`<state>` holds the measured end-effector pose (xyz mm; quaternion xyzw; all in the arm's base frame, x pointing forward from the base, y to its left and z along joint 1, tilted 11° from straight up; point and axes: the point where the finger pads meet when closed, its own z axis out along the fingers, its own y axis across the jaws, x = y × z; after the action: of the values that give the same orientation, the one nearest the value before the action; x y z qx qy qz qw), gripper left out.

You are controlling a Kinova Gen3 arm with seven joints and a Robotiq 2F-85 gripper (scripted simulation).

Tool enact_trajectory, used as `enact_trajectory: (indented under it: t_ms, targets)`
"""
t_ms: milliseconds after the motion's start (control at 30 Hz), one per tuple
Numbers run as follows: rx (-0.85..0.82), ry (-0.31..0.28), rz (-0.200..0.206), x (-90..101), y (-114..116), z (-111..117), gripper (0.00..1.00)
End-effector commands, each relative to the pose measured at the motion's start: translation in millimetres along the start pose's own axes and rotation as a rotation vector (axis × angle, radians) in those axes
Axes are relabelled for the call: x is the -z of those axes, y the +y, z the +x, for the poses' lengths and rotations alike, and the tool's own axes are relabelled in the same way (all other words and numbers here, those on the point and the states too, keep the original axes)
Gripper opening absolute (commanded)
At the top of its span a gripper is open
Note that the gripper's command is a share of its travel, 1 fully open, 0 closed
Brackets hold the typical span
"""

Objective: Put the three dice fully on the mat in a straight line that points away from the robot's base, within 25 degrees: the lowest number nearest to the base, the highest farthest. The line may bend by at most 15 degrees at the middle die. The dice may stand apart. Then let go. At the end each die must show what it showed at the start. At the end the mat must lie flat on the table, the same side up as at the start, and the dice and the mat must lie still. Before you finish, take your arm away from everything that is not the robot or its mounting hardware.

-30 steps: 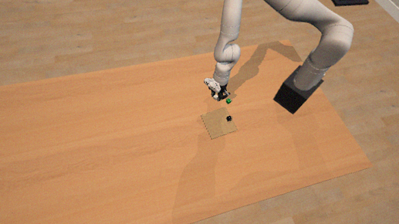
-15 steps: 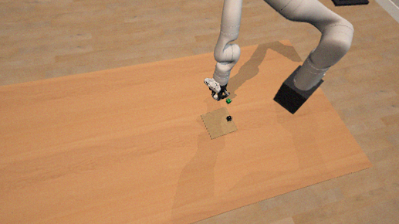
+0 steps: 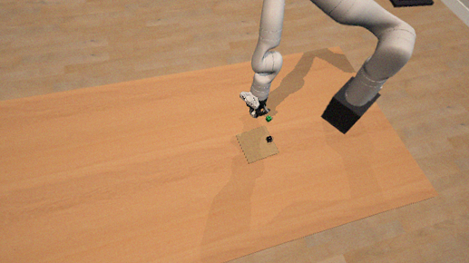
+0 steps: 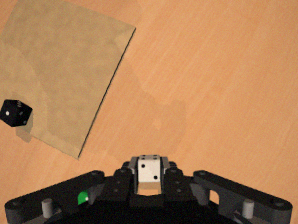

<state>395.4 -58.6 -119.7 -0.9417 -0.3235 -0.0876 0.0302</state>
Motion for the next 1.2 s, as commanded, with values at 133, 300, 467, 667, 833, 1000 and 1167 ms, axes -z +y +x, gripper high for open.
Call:
enact_trajectory:
  t_ms: [133,300,467,667,833,1000,1167]
  targets:
    - [-0.002,0.002,-0.006,0.0,2.4,1.6,0.15]
    - [-0.002,0.002,-0.006,0.0,2.4,1.6,0.15]
    - [-0.002,0.002,-0.006,0.0,2.4,1.6,0.15]
    - [-0.002,0.002,-0.006,0.1,2.4,1.5,0.15]
    - [-0.001,0.0,-0.002,3.4,0.2,0.1,0.15]
    - [-0.002,0.0,-0.002,14.1,0.2,0.1,0.15]
    - [-0.002,0.0,-0.002,27.0,0.1,0.1,0.15]
